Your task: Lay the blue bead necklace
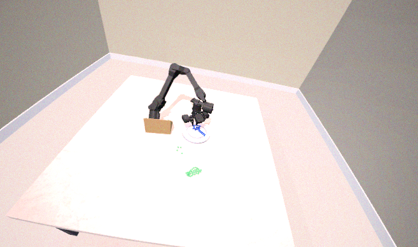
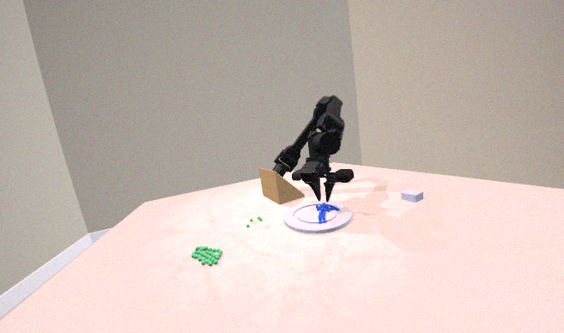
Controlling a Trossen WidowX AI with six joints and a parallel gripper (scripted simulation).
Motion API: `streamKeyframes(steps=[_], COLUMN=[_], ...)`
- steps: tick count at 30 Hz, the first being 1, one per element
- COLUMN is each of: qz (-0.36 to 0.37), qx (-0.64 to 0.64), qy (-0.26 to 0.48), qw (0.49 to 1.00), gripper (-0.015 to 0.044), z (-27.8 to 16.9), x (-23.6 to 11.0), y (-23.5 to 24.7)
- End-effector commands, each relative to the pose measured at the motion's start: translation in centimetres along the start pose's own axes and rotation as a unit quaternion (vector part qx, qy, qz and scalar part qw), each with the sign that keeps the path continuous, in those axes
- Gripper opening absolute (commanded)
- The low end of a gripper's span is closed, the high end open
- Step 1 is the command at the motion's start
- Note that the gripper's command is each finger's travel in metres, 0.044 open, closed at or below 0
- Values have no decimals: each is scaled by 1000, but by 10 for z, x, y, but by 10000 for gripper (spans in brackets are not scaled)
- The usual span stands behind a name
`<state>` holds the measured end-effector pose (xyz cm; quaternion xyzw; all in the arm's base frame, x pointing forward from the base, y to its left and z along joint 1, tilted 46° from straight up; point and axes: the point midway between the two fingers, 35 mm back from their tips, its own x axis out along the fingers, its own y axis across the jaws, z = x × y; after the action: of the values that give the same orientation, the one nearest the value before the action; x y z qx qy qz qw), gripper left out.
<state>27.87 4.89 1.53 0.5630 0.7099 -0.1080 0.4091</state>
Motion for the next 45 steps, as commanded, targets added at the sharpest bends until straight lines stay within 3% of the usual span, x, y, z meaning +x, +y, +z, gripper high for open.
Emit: streamKeyframes(steps=[1, 10, 15, 45], qz=[1, 1, -1, -1], qx=[2, 3, 0, 0], qy=[2, 4, 2, 2], qw=[1000, 1000, 1000, 1000], gripper=[120, 120, 0, 0], z=[-1, -2, -1, -1], x=[6, 17, 15, 15], y=[-1, -1, -1, -1])
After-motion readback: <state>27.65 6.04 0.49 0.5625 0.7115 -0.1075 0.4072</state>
